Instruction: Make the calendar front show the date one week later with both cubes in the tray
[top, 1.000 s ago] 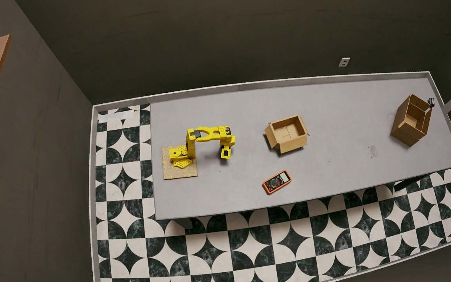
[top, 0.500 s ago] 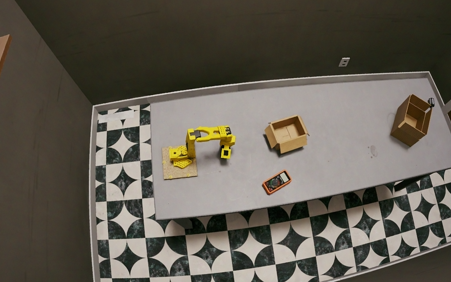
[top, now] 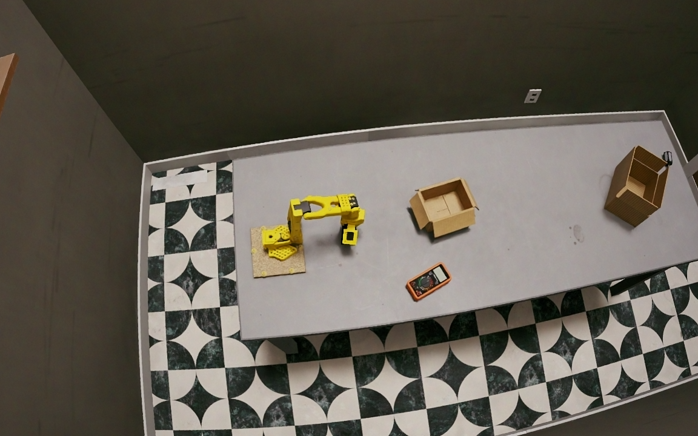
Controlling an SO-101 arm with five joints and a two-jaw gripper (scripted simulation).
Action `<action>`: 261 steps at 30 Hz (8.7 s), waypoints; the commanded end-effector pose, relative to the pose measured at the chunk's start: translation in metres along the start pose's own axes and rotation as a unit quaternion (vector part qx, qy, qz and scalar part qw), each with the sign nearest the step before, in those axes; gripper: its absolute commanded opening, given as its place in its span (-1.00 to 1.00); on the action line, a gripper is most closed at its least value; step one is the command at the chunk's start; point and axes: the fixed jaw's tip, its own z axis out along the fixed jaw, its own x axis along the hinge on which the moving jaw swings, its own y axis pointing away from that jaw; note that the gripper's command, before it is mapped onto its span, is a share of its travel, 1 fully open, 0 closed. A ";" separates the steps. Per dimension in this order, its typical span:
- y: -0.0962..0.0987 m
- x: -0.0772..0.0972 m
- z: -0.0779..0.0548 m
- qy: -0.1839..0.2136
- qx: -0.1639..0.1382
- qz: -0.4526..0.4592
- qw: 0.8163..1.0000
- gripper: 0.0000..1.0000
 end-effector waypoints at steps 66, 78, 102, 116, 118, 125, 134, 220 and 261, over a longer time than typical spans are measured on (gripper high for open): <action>0.000 0.000 -0.045 0.003 -0.007 -0.005 1.000 -1.00; 0.000 0.000 -0.049 0.003 -0.007 -0.005 1.000 -1.00; 0.000 0.002 -0.058 0.008 -0.020 -0.009 1.000 -1.00; 0.002 -0.005 -0.058 0.008 -0.020 0.007 1.000 -1.00; 0.005 -0.012 -0.058 0.008 -0.020 0.025 0.999 -1.00; 0.016 -0.055 -0.058 0.008 -0.019 0.129 0.991 -1.00; 0.017 -0.101 -0.058 0.008 -0.019 0.232 0.973 -1.00; -0.036 -0.224 -0.018 0.010 0.003 0.520 0.854 -1.00; -0.036 -0.224 -0.006 0.010 0.003 0.520 0.854 -1.00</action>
